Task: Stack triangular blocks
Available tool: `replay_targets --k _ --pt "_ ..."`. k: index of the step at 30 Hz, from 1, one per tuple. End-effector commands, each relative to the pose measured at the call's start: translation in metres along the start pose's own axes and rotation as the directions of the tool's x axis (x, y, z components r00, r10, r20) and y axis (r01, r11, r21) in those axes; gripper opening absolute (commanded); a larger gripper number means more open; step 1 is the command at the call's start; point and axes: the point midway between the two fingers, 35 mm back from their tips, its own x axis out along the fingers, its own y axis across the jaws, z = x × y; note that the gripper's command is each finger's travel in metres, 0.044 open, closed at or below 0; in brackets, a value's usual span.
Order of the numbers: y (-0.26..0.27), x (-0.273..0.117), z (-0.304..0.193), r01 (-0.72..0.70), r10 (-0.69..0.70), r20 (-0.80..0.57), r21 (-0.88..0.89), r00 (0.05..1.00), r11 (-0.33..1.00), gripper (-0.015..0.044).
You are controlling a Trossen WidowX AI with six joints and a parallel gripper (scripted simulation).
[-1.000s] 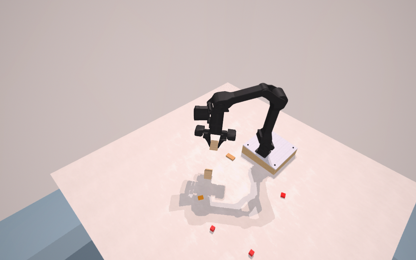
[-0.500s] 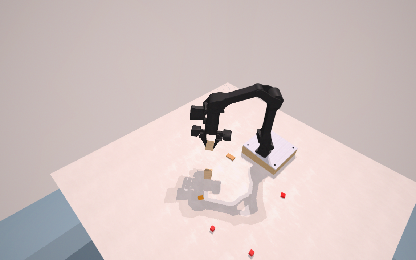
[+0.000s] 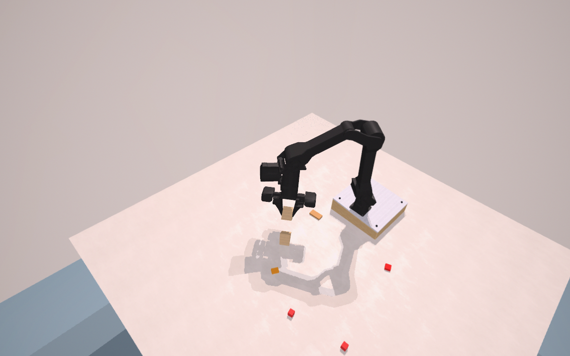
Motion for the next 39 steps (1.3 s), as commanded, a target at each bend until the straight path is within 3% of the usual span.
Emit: replay_targets --k 1,7,39 --pt "-0.001 0.009 -0.001 0.001 -0.001 -0.003 0.004 1.0 1.0 0.0" --pt "-0.001 0.031 -0.003 0.002 -0.002 -0.004 0.004 1.0 1.0 0.0" --pt "-0.002 0.034 -0.006 0.004 -0.004 -0.007 0.009 1.0 1.0 0.0"
